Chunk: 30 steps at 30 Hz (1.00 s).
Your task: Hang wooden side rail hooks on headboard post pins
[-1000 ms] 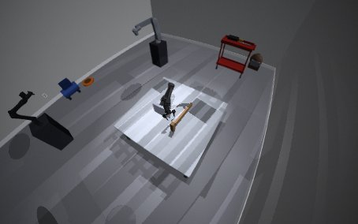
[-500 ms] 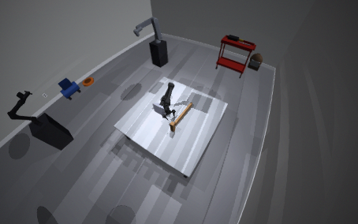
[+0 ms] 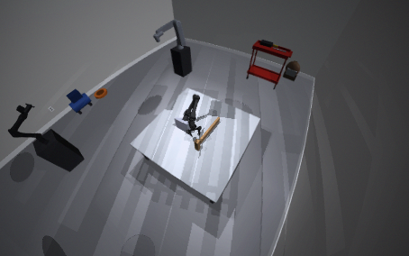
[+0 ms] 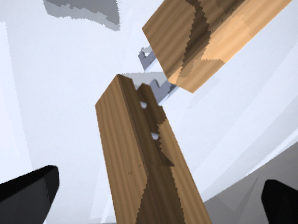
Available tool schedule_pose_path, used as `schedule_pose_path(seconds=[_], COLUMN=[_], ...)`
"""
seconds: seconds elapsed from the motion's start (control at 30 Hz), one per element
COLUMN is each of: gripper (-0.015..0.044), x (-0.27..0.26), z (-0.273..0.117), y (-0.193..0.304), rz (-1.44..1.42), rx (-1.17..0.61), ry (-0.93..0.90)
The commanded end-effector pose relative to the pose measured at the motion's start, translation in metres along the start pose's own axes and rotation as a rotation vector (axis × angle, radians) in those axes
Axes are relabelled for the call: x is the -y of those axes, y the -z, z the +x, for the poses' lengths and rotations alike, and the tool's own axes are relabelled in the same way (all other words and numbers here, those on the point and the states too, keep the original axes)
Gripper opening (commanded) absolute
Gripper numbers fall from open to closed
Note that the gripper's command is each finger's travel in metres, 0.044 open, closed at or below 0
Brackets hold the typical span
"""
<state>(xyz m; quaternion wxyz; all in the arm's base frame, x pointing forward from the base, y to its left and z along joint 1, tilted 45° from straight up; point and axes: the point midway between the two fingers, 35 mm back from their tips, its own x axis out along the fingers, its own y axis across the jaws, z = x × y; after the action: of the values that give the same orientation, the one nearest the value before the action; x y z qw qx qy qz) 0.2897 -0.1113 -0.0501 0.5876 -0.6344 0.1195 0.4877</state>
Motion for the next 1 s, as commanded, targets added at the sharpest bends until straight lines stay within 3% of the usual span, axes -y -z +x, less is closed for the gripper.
schedule_pose_path(seconds=[0.0,0.47,0.97], gripper=[0.044,0.044,0.044], x=[0.005,0.015,0.027], z=[0.002,0.008,0.008], y=[-0.004,-0.017,-0.028], rz=[0.311,1.418,2.373], rx=[-0.034,-0.246,-0.471], ry=[-0.047,-0.079,0.162])
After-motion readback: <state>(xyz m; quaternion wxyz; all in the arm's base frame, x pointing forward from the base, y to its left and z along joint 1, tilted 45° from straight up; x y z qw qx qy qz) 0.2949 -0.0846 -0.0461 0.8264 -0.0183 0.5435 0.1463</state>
